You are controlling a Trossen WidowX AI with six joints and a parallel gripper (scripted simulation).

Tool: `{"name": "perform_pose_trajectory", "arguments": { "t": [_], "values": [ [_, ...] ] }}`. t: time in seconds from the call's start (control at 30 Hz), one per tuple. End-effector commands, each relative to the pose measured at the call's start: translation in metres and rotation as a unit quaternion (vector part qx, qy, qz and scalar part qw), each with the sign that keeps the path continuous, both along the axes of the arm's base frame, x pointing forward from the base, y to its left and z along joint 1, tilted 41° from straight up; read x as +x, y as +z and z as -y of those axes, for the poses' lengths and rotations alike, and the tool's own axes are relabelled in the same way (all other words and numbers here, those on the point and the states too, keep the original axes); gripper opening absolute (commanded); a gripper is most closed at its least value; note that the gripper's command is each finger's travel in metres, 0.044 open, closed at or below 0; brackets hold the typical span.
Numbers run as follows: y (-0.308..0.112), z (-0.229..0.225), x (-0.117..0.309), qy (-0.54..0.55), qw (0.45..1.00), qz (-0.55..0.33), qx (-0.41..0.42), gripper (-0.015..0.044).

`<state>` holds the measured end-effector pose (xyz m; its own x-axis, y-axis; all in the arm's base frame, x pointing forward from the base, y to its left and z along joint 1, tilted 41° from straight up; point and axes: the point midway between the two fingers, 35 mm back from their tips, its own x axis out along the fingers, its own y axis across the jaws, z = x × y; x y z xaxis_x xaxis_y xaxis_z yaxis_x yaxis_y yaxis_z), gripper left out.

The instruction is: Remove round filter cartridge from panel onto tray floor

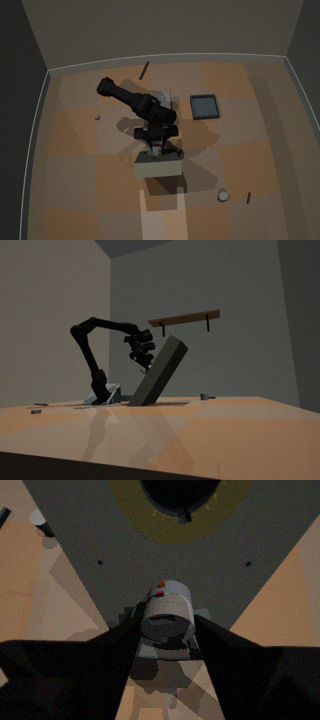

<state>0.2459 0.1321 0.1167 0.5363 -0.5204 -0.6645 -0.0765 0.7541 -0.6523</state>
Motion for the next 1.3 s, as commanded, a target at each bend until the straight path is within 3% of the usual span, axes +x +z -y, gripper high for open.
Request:
{"name": "perform_pose_trajectory", "arguments": {
  "t": [0.0, 0.13, 0.37, 0.93, 1.27],
  "values": [
    [0.0, 0.0, 0.0, -0.001, 1.0, 0.0, 0.001, 0.0107],
    [0.005, -0.006, 0.005, 0.0, 1.0, 0.0, 0.001, 0.0002],
    [0.017, -0.016, 0.012, 0.003, 1.0, -0.001, 0.0, 0.0],
    [0.076, -0.062, -0.033, 0.071, 0.997, -0.026, -0.021, 0.0],
    [0.049, -0.092, -0.03, 0.04, 0.999, -0.016, -0.009, 0.0]
  ]
}}
